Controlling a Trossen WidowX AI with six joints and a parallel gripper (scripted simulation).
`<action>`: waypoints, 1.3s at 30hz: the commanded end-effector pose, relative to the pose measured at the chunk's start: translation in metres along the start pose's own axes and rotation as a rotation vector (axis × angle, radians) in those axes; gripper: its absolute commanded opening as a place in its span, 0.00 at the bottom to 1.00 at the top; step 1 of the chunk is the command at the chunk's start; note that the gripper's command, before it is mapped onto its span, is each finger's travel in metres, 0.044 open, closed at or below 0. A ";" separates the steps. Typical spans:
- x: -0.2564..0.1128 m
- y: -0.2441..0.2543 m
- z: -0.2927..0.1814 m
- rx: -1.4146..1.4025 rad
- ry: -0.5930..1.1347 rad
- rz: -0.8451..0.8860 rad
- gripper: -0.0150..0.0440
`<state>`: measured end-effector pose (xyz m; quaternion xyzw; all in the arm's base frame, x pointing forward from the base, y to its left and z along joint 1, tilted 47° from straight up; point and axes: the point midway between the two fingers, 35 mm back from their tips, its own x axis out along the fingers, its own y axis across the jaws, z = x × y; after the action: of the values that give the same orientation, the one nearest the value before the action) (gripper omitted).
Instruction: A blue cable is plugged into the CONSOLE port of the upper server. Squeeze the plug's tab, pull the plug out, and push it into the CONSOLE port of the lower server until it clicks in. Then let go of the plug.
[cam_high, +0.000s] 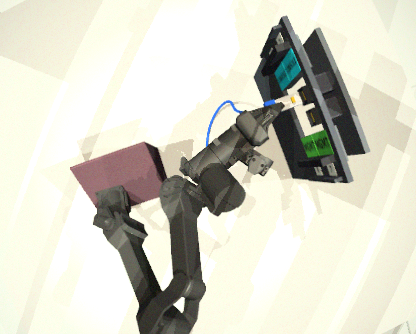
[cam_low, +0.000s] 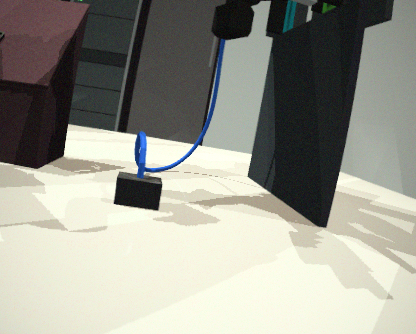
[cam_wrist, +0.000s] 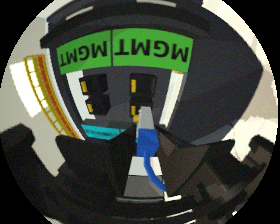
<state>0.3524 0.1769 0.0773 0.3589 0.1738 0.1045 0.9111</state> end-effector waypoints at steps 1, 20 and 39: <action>0.002 0.002 0.000 -0.005 0.002 0.008 0.25; 0.005 0.002 0.002 -0.005 0.002 0.009 0.25; 0.009 0.001 0.003 -0.005 0.001 0.010 0.25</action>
<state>0.3603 0.1773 0.0765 0.3588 0.1733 0.1053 0.9111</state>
